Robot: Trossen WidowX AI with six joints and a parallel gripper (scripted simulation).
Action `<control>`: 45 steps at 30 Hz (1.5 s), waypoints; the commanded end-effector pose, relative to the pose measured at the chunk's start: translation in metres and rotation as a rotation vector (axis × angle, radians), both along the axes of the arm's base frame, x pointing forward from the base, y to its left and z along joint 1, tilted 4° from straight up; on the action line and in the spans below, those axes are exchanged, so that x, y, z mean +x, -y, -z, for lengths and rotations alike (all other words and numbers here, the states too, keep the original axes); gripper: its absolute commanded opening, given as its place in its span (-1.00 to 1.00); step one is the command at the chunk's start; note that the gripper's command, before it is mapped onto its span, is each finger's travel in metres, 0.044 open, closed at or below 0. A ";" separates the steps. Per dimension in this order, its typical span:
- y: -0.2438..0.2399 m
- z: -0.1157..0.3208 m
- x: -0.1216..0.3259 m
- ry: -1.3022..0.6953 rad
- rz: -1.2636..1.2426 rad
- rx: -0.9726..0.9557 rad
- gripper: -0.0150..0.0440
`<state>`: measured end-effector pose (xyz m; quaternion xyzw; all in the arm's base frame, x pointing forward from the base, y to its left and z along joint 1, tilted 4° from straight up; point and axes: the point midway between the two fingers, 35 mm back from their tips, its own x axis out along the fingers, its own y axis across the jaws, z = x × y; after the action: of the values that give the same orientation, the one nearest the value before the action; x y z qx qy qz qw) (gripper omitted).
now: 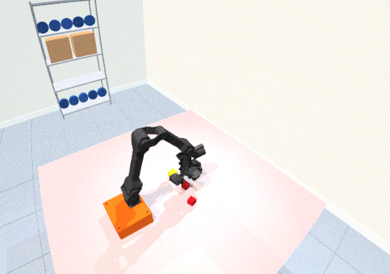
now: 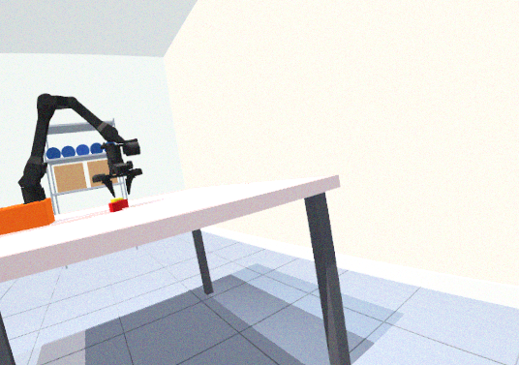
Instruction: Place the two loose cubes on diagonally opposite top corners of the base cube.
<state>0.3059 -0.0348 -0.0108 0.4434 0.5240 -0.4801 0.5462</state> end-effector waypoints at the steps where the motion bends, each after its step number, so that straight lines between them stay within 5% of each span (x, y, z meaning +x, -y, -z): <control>1: 0.001 0.009 -0.002 -0.012 -0.004 -0.002 0.41; 16: 0.002 0.031 -0.003 -0.012 -0.004 -0.002 0.41; 22: 0.002 0.031 -0.003 -0.012 -0.004 -0.002 -0.13; 45: -0.001 -0.025 0.005 -0.011 -0.004 -0.002 -0.14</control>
<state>0.3089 -0.0338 0.0027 0.4369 0.5315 -0.4824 0.5422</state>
